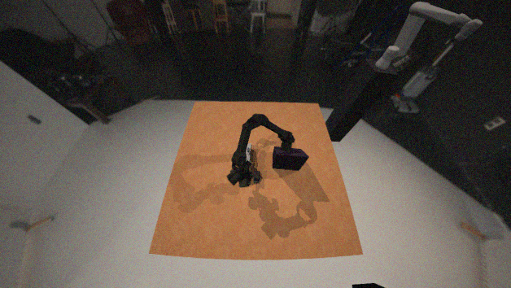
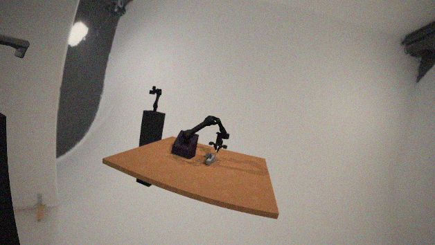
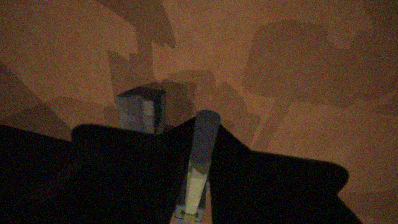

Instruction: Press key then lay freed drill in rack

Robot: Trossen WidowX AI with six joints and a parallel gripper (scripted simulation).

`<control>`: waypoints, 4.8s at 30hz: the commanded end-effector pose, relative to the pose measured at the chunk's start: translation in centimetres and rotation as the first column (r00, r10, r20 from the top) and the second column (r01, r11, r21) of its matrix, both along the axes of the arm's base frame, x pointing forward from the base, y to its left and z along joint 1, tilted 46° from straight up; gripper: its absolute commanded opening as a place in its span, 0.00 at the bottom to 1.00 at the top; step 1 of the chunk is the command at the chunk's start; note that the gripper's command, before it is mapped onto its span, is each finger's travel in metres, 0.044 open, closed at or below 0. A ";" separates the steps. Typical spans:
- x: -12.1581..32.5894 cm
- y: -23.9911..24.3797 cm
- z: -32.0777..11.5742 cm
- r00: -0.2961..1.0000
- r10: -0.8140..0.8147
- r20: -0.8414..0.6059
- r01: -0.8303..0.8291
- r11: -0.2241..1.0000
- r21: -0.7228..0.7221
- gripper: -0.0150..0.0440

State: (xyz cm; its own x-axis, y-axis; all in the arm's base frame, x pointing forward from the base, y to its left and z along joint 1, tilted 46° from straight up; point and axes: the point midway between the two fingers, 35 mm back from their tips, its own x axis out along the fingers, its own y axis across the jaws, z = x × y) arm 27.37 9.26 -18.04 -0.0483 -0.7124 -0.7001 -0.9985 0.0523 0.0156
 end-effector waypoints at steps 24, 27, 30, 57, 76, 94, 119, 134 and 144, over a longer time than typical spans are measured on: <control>0.1 0.8 0.4 1.000 -0.001 0.003 0.001 1.000 0.006 0.25; -0.2 0.7 0.2 1.000 -0.001 0.003 0.001 1.000 0.006 0.25; -0.9 0.6 0.0 1.000 -0.001 0.002 0.001 1.000 0.006 0.25; -5.4 0.7 -1.2 1.000 -0.001 0.000 0.001 1.000 0.007 0.25; -7.5 1.3 -1.7 1.000 -0.001 -0.001 0.001 1.000 0.009 0.25; -7.6 -0.5 -3.6 1.000 -0.001 0.000 0.001 1.000 0.008 0.25; -7.6 -1.5 -4.8 1.000 -0.002 0.004 0.002 1.000 0.015 0.57; -7.7 0.0 -3.1 1.000 -0.001 0.000 0.001 1.000 0.008 1.00; -7.6 2.6 -0.6 1.000 -0.001 -0.001 0.001 1.000 0.009 1.00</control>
State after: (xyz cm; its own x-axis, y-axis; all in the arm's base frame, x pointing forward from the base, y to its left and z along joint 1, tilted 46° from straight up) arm 19.59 10.65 -19.53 -0.0532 -0.7138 -0.6983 -0.9984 0.0516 0.0233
